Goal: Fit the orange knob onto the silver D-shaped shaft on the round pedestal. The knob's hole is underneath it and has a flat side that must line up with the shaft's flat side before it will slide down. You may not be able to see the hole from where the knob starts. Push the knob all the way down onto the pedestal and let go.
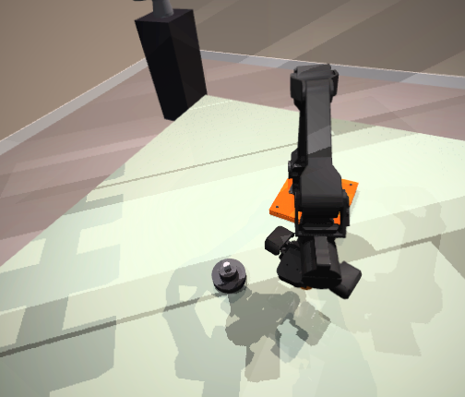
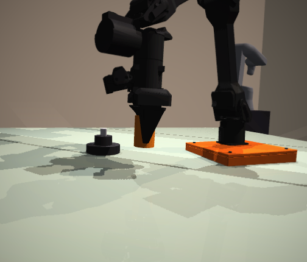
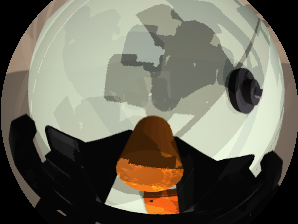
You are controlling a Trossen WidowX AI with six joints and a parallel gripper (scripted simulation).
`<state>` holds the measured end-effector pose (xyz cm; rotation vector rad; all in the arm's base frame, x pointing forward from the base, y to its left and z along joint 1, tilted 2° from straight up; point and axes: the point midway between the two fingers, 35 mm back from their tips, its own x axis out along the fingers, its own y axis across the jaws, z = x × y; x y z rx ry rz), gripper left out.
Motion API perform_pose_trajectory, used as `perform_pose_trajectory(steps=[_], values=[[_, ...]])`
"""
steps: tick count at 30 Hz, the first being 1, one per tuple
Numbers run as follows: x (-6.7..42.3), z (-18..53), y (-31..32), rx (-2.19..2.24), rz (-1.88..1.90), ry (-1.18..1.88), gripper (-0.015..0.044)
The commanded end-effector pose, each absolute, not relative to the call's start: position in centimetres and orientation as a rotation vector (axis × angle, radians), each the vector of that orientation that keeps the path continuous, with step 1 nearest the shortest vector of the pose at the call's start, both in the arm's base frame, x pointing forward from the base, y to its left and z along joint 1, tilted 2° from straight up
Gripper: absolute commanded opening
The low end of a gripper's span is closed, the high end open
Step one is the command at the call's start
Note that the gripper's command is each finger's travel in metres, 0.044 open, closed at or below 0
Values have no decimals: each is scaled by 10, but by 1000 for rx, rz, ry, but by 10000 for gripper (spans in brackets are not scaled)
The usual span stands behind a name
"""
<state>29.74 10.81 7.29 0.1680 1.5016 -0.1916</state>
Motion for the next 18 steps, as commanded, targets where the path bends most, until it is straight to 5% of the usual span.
perform_pose_trajectory(steps=[1,18], values=[[300,94,110,186,-189,1487,0],[299,148,111,205,-217,1507,0]])
